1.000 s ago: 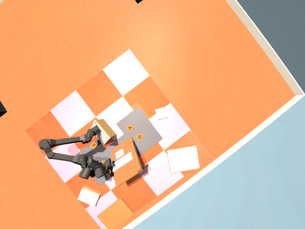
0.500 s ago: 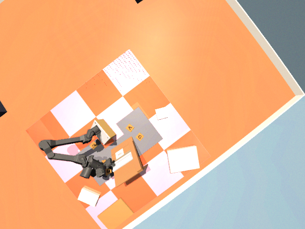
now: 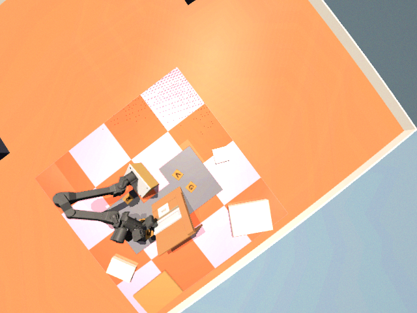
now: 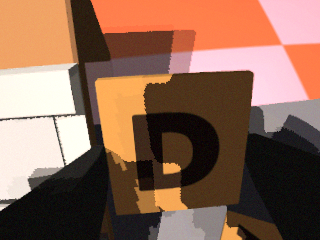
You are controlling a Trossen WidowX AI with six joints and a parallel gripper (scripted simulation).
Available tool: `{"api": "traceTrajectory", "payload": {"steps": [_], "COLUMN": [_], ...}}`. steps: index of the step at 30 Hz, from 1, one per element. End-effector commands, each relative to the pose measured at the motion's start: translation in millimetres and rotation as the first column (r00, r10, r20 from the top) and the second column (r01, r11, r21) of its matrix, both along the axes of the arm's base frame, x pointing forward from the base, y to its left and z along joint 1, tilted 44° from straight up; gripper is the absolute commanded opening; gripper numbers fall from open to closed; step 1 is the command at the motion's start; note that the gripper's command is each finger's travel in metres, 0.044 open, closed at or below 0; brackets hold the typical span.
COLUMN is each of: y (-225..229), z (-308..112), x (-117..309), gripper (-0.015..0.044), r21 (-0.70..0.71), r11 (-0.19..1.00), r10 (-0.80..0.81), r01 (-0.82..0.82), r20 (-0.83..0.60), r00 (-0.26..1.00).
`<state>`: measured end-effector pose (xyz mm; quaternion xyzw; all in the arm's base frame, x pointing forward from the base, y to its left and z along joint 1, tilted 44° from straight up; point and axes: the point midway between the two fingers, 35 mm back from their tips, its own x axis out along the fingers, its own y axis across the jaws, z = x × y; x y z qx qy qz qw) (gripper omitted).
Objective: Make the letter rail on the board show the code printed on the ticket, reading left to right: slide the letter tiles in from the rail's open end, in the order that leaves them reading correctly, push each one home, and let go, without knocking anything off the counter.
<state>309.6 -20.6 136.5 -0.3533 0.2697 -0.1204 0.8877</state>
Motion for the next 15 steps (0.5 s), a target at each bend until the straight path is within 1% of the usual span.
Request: {"api": "traceTrajectory", "payload": {"steps": [1, 15], "y": [1.2, 6.2], "z": [-1.7, -6.6], "x": [0.1, 0.3], "gripper": [0.0000, 0.0000], "r21": [0.002, 0.003], "r11": [1.000, 1.000], "r10": [-0.003, -0.003], "r01": [0.003, 0.003], "r20": [0.001, 0.001], "r00": [1.000, 1.000]}}
